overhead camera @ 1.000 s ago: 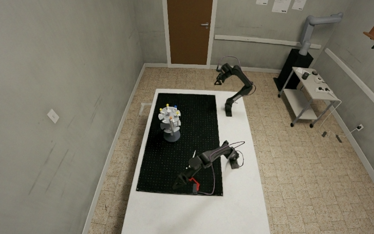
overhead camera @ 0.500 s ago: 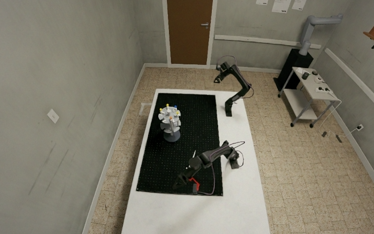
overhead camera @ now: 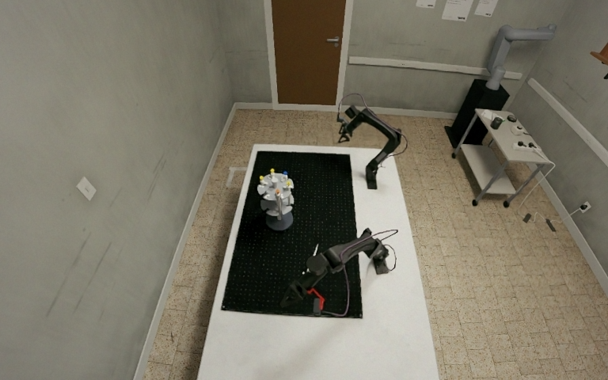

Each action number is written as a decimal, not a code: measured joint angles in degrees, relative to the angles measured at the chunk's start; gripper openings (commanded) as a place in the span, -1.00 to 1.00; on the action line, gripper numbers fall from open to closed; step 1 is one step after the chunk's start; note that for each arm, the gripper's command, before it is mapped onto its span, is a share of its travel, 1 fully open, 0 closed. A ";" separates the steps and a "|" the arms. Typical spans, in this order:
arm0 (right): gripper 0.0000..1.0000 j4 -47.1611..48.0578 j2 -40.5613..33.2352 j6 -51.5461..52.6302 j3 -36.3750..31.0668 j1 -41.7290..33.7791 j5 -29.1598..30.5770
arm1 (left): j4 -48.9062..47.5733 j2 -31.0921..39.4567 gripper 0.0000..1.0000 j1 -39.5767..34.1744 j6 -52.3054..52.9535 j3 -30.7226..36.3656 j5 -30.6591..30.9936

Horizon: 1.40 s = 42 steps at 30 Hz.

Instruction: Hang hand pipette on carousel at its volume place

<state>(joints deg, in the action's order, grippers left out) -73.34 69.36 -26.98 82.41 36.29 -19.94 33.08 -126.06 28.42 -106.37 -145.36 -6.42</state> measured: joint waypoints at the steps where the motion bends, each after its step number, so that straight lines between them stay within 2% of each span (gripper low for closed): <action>1: 1.00 1.16 0.63 -1.53 -1.07 -0.17 -1.16 | 0.00 0.00 1.00 0.00 0.00 0.00 0.00; 8: 1.00 7.85 4.72 -11.23 -6.60 -0.35 -8.44 | 0.00 0.00 1.00 0.00 0.00 0.00 0.00; 13: 1.00 9.55 5.75 -17.73 -6.71 0.87 -13.05 | 0.00 0.00 1.00 0.00 0.00 0.00 0.00; 24: 1.00 9.70 5.75 -21.38 -6.71 0.90 -15.93 | 1.68 1.11 1.00 0.00 2.71 1.05 0.26; 42: 1.00 9.70 5.75 -21.75 -6.71 0.90 -16.22 | 14.64 22.01 1.00 -0.20 28.85 15.26 1.77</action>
<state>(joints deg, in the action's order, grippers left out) -63.64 75.11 -48.73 75.70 37.19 -36.16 47.72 -104.05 28.23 -77.52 -130.10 -4.64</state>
